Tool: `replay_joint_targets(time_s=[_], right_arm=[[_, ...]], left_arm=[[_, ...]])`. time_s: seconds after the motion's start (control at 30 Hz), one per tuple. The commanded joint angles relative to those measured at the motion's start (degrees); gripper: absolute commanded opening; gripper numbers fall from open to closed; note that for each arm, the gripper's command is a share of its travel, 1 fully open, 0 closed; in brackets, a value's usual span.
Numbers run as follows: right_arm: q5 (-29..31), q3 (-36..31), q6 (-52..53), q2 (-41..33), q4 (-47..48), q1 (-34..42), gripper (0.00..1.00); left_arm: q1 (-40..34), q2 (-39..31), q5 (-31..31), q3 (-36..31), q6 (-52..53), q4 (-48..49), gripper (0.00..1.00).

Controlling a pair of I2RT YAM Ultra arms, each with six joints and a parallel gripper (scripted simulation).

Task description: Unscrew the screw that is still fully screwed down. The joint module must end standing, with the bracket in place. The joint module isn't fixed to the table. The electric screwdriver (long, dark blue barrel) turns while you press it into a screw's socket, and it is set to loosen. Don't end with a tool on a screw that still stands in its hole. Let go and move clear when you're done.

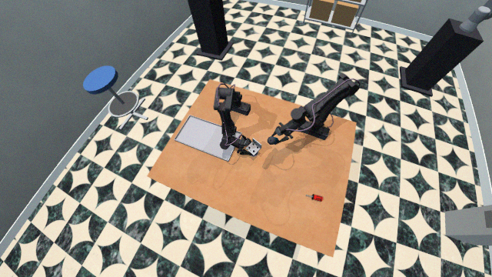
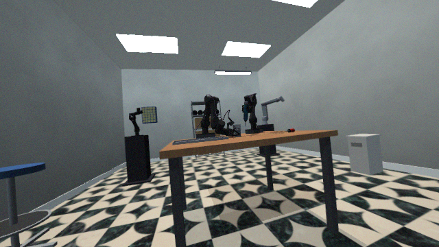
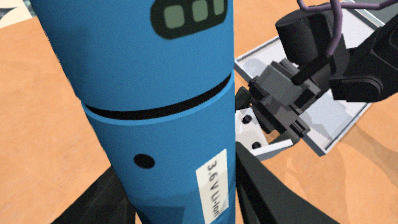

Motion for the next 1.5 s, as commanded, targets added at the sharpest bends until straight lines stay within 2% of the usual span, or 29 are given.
replay_joint_targets(time_s=[0.0, 0.17, 0.2, 0.47, 0.63, 0.73, 0.8, 1.0, 1.23, 1.47], right_arm=[[-0.4, 0.5, 0.0, -0.6, -0.1, 0.1, 0.59], [-0.4, 0.5, 0.0, -0.6, -0.1, 0.1, 0.59], [-0.4, 0.5, 0.0, -0.6, -0.1, 0.1, 0.59], [-0.4, 0.5, 0.0, -0.6, -0.1, 0.1, 0.59], [-0.4, 0.5, 0.0, -0.6, -0.1, 0.1, 0.59], [-0.4, 0.5, 0.0, -0.6, -0.1, 0.1, 0.59], [-0.4, 0.5, 0.0, -0.6, -0.1, 0.1, 0.59], [-0.4, 0.5, 0.0, -0.6, -0.1, 0.1, 0.59], [-0.4, 0.5, 0.0, -0.6, -0.1, 0.1, 0.59], [-0.4, 0.5, 0.0, -0.6, -0.1, 0.1, 0.59]], left_arm=[[0.0, -1.7, -0.1, 1.8, 2.3, 8.0, 0.42], [-2.2, -3.4, 0.0, -1.5, 3.7, 11.4, 0.42], [-2.8, -3.9, -0.3, 0.1, 3.7, 10.3, 0.42], [-7.5, -6.2, -0.4, -2.9, 7.2, 13.7, 0.42], [-6.7, -5.3, 0.0, -2.8, 8.1, 16.0, 0.42], [-8.9, -7.2, 0.0, -5.2, 9.4, 19.3, 0.42], [-10.1, -8.2, -0.3, -4.1, 9.9, 18.2, 0.42], [-13.6, -10.0, -0.4, -6.4, 12.6, 20.8, 0.42], [-13.3, -8.9, -0.2, -5.6, 14.1, 24.5, 0.42], [-13.0, -9.9, 0.1, -3.1, 14.1, 22.4, 0.42]])
